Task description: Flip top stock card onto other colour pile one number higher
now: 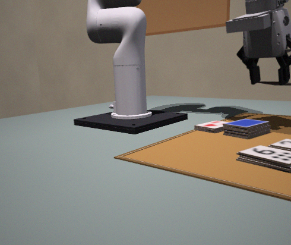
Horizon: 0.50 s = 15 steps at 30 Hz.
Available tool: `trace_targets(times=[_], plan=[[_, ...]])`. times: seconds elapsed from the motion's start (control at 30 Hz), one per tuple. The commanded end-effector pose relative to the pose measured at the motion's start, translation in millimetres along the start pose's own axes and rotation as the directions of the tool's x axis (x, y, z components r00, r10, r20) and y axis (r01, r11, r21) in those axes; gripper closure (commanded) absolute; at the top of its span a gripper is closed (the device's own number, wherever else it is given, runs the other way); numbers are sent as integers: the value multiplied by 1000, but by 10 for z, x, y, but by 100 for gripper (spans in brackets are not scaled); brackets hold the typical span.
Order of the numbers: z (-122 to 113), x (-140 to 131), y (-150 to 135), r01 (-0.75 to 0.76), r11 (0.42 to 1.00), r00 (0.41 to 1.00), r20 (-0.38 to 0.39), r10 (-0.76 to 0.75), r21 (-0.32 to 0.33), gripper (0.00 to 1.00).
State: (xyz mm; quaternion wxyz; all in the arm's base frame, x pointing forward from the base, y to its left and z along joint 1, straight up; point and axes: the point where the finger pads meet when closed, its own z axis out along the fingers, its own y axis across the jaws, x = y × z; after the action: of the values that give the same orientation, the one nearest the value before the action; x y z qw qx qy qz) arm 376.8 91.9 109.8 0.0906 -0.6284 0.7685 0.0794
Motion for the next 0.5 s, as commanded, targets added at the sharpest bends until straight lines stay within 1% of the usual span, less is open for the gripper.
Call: trace_targets(times=[0.0, 0.1, 0.17, 0.47], plan=[[-10, -20, -12, 0, 1000, 996, -84, 0, 1, 26], [-8, -31, -11, 0, 1000, 989, -151, 1, 3, 26], [-8, -31, -11, 0, 1000, 989, -151, 1, 3, 26], [2, -66, -10, 1, 1000, 933, -360, 2, 8, 26]])
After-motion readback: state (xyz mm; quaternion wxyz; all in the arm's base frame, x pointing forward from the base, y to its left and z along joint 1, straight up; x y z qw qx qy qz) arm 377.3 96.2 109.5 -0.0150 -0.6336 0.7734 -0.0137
